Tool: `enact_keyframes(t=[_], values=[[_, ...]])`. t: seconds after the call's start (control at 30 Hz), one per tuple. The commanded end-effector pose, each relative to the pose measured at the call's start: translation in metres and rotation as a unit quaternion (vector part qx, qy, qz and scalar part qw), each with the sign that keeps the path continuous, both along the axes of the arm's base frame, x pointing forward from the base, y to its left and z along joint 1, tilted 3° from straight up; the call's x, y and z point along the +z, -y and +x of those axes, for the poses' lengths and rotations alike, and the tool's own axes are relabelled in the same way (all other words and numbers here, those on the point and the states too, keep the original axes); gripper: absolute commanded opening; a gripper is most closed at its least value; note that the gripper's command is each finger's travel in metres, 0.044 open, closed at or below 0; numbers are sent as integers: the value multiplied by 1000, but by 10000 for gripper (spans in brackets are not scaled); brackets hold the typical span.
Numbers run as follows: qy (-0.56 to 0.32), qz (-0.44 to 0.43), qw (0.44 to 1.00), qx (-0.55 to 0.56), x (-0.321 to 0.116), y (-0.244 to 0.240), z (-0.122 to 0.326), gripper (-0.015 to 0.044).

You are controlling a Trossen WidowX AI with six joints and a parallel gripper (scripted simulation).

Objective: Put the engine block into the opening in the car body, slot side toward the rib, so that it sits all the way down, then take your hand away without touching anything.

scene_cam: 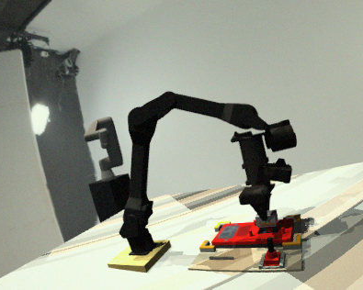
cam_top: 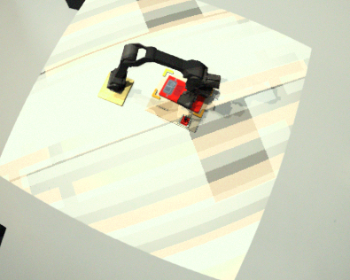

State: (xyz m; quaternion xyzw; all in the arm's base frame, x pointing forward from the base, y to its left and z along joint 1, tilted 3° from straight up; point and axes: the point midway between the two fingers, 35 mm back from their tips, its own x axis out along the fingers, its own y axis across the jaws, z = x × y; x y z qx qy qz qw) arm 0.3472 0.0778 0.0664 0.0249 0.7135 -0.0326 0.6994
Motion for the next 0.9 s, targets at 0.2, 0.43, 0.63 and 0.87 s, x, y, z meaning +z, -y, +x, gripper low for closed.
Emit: enact_keyframes(t=[0.2,0.43,0.63,0.87], values=[[0,2,1000,1,-2,-1,0,159],[0,2,1000,2,-4,0,0,159],[0,2,1000,3,-5,0,0,159],[0,2,1000,3,-6,0,0,159]])
